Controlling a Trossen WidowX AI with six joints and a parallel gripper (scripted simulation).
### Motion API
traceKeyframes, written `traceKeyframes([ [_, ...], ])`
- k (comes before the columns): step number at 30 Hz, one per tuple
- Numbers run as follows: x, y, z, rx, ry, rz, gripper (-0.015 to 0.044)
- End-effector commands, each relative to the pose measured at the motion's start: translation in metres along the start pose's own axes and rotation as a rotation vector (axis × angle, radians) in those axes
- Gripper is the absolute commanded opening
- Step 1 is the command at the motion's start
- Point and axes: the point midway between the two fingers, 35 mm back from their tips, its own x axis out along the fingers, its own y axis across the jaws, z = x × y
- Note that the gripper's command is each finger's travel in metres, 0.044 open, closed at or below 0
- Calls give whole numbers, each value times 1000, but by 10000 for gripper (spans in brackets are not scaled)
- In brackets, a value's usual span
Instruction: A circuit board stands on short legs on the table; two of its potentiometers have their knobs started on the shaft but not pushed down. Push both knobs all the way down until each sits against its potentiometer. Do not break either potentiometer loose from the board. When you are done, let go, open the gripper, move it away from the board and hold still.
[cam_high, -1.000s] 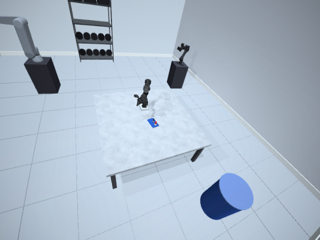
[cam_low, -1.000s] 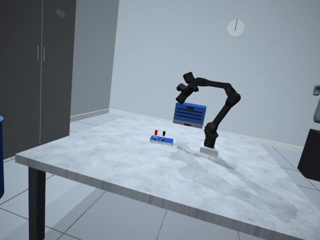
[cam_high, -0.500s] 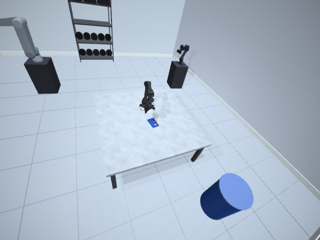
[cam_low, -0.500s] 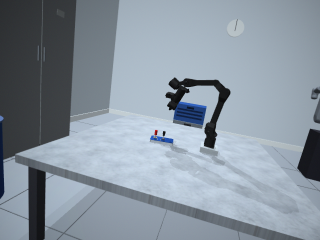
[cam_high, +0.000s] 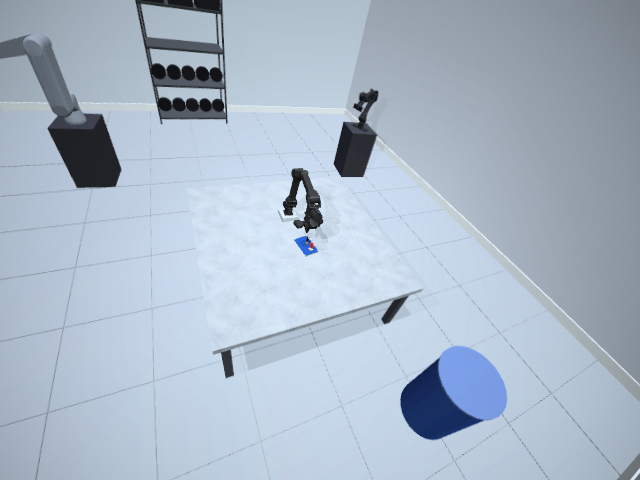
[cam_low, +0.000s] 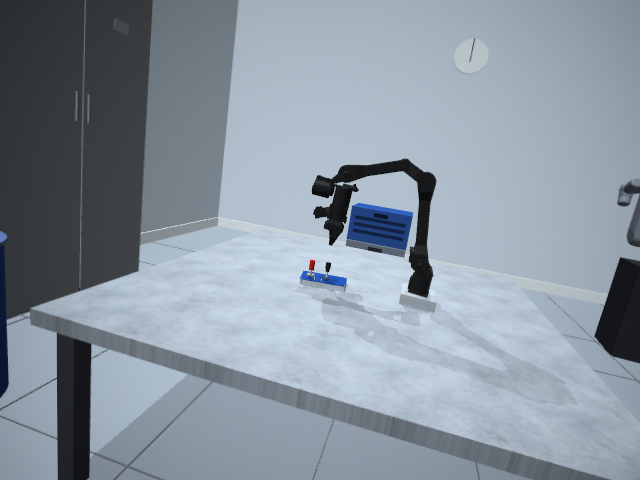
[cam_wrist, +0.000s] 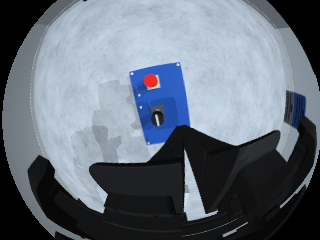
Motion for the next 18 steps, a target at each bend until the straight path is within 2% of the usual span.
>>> traceKeyframes([
  [1,10,22,-3,-1,80,54,0],
  [6,11,22,-3,-1,80,54,0],
  [10,30,23,-4,-1,80,54,0],
  [18,32,23,-5,-1,80,54,0],
])
